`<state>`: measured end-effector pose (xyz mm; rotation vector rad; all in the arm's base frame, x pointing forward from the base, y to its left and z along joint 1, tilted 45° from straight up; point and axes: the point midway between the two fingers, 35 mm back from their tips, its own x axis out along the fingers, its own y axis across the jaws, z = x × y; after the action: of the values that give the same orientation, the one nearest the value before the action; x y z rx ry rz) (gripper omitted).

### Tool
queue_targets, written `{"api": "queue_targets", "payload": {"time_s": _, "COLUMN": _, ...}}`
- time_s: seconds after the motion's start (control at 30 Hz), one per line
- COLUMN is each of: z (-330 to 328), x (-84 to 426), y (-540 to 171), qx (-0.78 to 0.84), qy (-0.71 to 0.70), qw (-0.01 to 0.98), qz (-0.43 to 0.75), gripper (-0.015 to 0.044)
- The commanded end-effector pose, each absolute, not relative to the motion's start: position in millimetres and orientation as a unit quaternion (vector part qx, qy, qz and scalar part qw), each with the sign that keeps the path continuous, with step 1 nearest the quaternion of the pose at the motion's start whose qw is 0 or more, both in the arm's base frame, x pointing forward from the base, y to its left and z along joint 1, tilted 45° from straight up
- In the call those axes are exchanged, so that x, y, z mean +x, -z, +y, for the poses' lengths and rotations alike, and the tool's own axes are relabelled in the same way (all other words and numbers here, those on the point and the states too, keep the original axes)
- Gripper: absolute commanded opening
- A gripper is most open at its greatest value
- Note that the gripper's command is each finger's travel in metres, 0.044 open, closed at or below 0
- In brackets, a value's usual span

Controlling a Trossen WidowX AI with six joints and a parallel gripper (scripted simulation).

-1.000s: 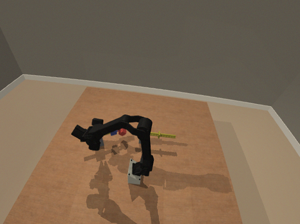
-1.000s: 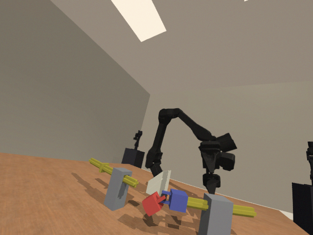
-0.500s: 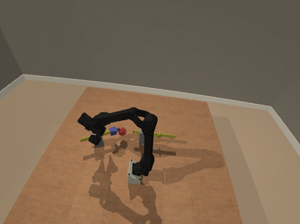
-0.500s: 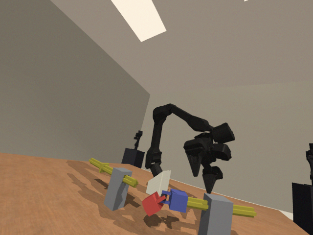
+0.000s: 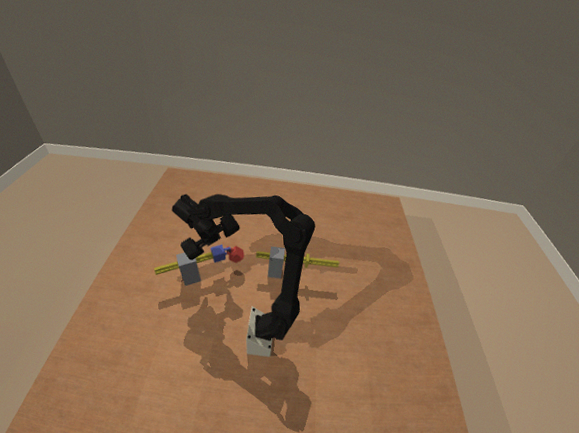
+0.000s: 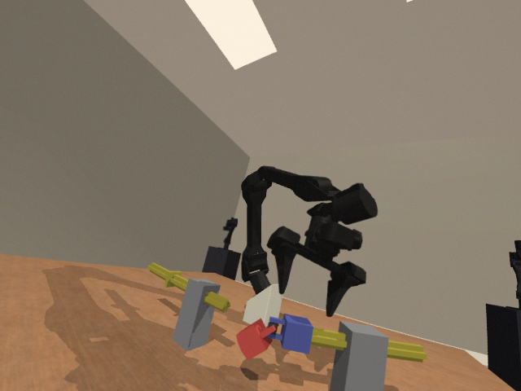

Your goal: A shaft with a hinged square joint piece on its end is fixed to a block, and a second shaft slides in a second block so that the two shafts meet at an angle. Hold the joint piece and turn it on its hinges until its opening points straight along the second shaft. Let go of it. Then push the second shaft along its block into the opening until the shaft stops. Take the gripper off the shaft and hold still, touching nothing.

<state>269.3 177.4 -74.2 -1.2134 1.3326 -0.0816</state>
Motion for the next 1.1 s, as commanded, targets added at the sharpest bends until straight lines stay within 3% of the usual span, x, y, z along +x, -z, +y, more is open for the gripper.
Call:
{"api": "queue_targets", "payload": {"time_s": 0.0, "z": 171.3, "x": 275.8, "y": 65.2, "qx": -0.478, "qy": 0.072, "qw": 0.636, "qz": 0.601, "gripper": 0.0440}}
{"api": "queue_targets", "payload": {"time_s": 0.73, "z": 124.9, "x": 292.9, "y": 16.2, "qx": -0.221, "qy": 0.304, "qw": 0.644, "qz": 0.666, "gripper": 0.0440}}
{"api": "queue_targets", "payload": {"time_s": 1.07, "z": 122.4, "x": 293.1, "y": 15.2, "qx": -0.239, "qy": 0.276, "qw": 0.633, "qz": 0.683, "gripper": 0.0440}}
